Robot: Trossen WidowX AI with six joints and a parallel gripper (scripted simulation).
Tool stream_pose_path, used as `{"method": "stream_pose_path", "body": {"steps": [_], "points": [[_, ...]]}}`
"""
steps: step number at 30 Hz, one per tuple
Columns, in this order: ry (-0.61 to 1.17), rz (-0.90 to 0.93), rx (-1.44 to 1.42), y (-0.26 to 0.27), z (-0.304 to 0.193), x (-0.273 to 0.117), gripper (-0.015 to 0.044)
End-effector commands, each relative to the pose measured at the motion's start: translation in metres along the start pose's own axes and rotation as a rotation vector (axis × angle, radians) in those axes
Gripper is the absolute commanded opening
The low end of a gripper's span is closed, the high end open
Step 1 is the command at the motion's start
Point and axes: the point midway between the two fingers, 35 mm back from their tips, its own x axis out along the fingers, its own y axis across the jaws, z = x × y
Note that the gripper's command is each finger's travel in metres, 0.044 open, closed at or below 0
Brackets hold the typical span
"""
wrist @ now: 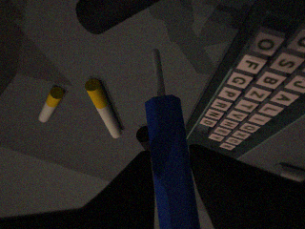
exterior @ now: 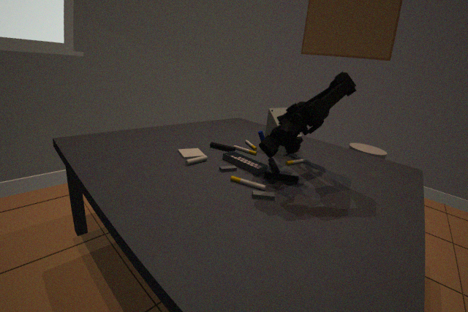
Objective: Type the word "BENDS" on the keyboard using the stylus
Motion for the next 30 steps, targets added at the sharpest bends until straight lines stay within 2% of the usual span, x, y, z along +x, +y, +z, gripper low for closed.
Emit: {"method": "stream_pose_path", "body": {"steps": [1,9,19,30], "points": [[0.099,-0.044,0.144,-0.013,-0.015,-0.008,0.0],[0.251,-0.135,0.398,-0.03,-0.038,-0.021,0.0],[0.254,-0.138,0.403,-0.031,-0.038,-0.021,0.0],[0.253,-0.137,0.403,-0.042,-0.016,0.002,0.0]]}}
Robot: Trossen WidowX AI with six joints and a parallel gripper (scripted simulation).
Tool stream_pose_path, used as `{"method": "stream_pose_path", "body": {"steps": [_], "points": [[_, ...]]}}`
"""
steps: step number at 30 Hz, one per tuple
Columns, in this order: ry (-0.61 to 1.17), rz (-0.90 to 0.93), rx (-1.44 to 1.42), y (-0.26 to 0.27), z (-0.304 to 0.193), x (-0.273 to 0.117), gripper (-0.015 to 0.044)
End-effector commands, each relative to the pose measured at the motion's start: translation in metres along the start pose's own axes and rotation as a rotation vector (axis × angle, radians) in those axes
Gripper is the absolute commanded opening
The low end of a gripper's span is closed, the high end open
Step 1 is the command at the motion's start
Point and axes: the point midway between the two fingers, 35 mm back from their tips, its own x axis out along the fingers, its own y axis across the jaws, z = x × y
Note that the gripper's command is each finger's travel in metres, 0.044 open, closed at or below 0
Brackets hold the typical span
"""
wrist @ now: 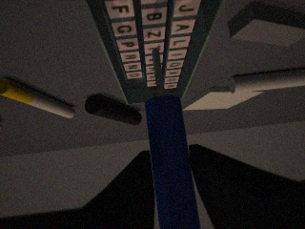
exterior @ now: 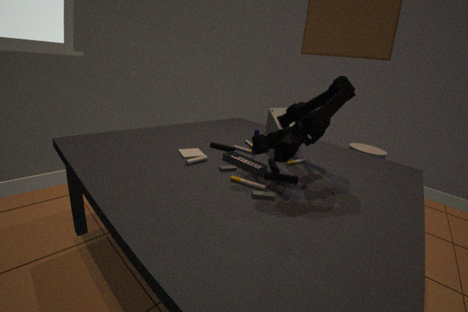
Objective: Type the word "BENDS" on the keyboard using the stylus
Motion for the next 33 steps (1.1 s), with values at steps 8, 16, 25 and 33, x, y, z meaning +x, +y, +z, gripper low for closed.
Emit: {"method": "stream_pose_path", "body": {"steps": [8,16,25,33], "points": [[0.002,0.0,0.008,0.0006,0.0029,0.0035,0.0],[0.002,0.0,0.008,0.0006,0.0029,0.0035,0.0],[0.001,0.0,0.008,-0.0034,0.003,0.0035,0.0081],[0.001,0.0,0.008,-0.0034,0.003,0.0035,0.0081]]}}
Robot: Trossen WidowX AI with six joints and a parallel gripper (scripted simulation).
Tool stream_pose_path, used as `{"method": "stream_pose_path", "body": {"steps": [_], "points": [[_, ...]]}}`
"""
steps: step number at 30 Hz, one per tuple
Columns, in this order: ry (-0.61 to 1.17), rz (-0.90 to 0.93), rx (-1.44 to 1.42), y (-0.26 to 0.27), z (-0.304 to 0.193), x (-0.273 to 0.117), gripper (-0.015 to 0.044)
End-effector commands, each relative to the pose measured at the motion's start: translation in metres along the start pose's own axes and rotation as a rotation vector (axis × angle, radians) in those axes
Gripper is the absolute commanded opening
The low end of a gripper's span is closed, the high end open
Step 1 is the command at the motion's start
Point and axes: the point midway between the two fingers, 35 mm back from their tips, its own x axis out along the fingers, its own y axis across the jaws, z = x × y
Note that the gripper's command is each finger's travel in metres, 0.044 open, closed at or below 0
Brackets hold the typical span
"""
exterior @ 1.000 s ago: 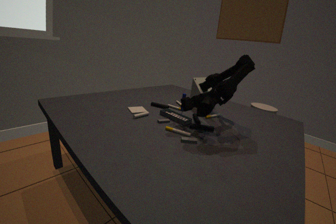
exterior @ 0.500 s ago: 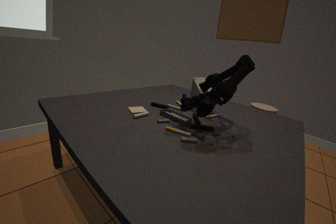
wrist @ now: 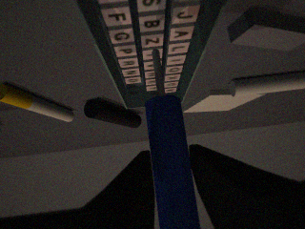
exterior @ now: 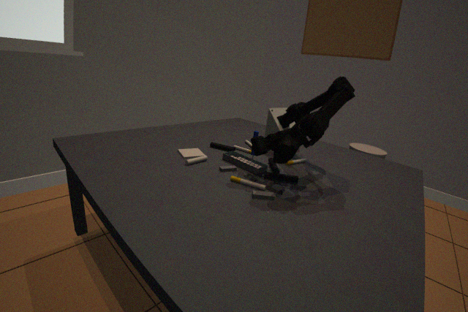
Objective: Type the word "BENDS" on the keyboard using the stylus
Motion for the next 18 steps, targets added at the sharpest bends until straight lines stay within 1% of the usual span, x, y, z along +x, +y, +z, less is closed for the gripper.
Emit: {"method": "stream_pose_path", "body": {"steps": [1,18], "points": [[-0.001,-0.004,0.003,-0.0018,-0.001,-0.0011,0.0081],[-0.001,-0.003,0.003,-0.0019,0.0087,0.0044,0.0081]]}}
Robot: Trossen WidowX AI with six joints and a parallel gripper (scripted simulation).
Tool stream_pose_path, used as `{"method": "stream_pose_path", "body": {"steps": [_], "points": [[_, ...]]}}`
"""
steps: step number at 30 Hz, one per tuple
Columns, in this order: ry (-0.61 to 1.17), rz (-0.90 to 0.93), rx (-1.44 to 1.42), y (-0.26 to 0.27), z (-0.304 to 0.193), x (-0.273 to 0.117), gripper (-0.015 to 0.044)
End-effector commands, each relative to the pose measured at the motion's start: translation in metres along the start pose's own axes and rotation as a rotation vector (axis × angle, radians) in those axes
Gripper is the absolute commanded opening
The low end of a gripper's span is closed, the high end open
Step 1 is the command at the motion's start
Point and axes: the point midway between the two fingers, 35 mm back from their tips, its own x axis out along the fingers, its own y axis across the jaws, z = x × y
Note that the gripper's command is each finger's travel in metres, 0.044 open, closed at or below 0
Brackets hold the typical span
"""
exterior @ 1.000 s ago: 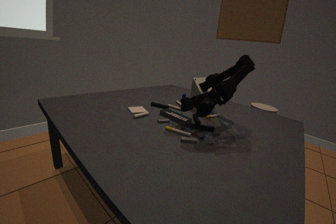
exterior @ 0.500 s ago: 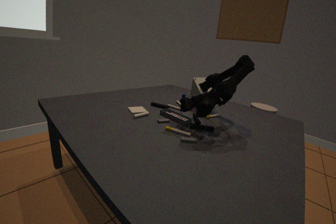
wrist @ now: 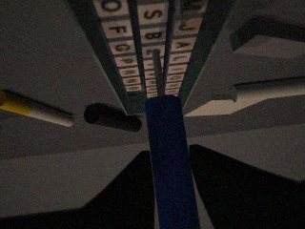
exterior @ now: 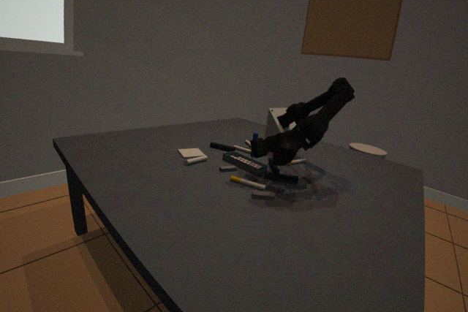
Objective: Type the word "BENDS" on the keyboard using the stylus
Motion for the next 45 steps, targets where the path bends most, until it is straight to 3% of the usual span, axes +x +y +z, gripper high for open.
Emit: {"method": "stream_pose_path", "body": {"steps": [1,31,45], "points": [[-0.003,-0.005,0.005,-0.002,0.003,0.001,0.0081],[-0.003,-0.005,0.005,-0.002,0.01,0.004,0.0081],[-0.001,-0.005,0.005,-0.001,-0.025,-0.015,0.0081]]}}
